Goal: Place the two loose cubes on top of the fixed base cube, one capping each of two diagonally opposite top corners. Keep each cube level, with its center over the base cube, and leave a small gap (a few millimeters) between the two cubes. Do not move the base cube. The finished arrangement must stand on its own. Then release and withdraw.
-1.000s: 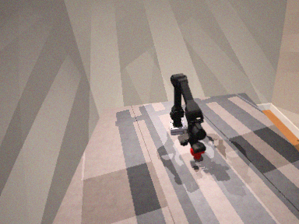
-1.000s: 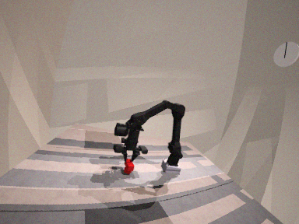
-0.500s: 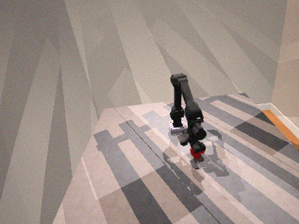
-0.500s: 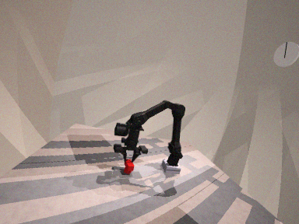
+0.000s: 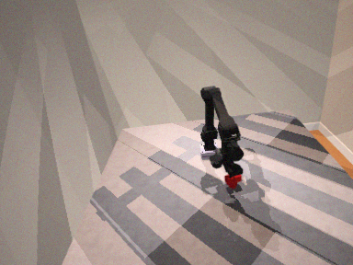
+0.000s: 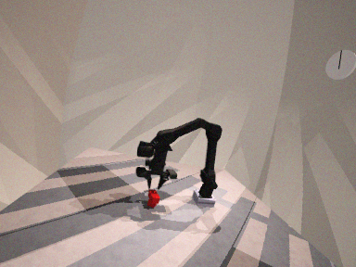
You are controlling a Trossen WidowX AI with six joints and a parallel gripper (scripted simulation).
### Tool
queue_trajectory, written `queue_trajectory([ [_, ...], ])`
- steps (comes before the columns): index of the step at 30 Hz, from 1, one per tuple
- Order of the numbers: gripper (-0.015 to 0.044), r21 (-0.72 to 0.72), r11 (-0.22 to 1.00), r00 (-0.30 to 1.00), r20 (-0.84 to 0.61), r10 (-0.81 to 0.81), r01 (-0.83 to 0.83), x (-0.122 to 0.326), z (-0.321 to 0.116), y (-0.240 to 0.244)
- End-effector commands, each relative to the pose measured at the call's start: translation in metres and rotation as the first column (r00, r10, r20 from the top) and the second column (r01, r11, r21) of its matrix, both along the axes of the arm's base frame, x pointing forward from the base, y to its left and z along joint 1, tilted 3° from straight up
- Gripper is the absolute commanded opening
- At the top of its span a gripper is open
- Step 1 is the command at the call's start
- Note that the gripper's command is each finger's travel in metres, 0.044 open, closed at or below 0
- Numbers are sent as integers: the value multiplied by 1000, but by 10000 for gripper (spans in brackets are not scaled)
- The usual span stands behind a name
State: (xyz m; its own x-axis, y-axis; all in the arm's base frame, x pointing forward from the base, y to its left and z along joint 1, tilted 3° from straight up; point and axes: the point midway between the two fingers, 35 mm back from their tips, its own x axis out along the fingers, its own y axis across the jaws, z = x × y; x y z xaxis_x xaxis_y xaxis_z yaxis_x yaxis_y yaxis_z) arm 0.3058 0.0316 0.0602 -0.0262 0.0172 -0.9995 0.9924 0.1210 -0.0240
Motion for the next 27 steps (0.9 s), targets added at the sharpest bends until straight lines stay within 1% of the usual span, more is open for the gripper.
queue_trajectory([
  [1,205,0,1000,1000,3,2,-2,1,8,0],
  [21,205,0,1000,1000,3,2,-2,2,39,-1],
  [25,205,0,1000,1000,3,2,-2,2,39,-1],
  [27,258,0,1000,1000,3,0,0,2,41,-1],
])
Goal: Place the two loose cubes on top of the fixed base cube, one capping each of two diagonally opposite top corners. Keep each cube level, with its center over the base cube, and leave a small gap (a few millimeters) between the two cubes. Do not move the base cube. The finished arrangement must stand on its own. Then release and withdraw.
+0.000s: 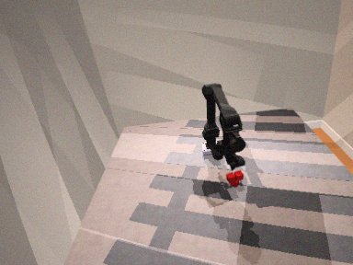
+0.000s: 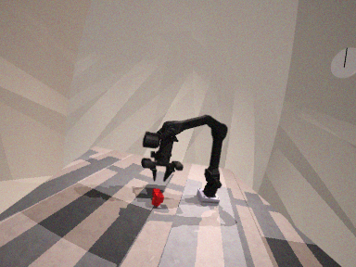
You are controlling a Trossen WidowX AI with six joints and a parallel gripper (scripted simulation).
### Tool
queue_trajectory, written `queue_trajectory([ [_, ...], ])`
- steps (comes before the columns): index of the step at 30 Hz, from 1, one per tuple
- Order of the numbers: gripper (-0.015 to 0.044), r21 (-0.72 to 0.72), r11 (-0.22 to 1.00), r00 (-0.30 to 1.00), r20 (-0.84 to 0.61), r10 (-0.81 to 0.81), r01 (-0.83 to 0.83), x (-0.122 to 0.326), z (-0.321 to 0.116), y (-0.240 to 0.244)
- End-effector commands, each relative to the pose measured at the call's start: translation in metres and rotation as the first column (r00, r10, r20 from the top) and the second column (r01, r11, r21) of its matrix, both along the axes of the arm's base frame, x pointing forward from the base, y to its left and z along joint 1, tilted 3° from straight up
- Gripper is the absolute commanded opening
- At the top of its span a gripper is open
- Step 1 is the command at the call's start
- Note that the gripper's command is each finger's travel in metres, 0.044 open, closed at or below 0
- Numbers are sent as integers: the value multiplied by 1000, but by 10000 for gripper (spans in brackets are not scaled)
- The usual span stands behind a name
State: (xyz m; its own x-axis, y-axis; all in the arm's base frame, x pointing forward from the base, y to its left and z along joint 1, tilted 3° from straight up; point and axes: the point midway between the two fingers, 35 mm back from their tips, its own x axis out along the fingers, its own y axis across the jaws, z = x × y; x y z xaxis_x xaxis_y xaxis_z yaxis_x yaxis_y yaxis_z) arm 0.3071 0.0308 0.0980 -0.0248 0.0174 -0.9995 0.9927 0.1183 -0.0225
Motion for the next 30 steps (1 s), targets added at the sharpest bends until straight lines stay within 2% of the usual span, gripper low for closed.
queue_trajectory([
  [1,284,0,1000,1000,2,1,-1,0,5,0],
  [5,389,0,1000,1000,1,0,0,1,9,0],
  [6,400,0,1000,1000,1,0,0,1,10,0],
  [11,400,1,1000,1000,0,-1,1,0,9,9],
  [21,400,11,1000,1000,-3,-1,1,-39,16,139],
  [30,400,11,1000,1000,-3,-1,1,-40,16,141],
])
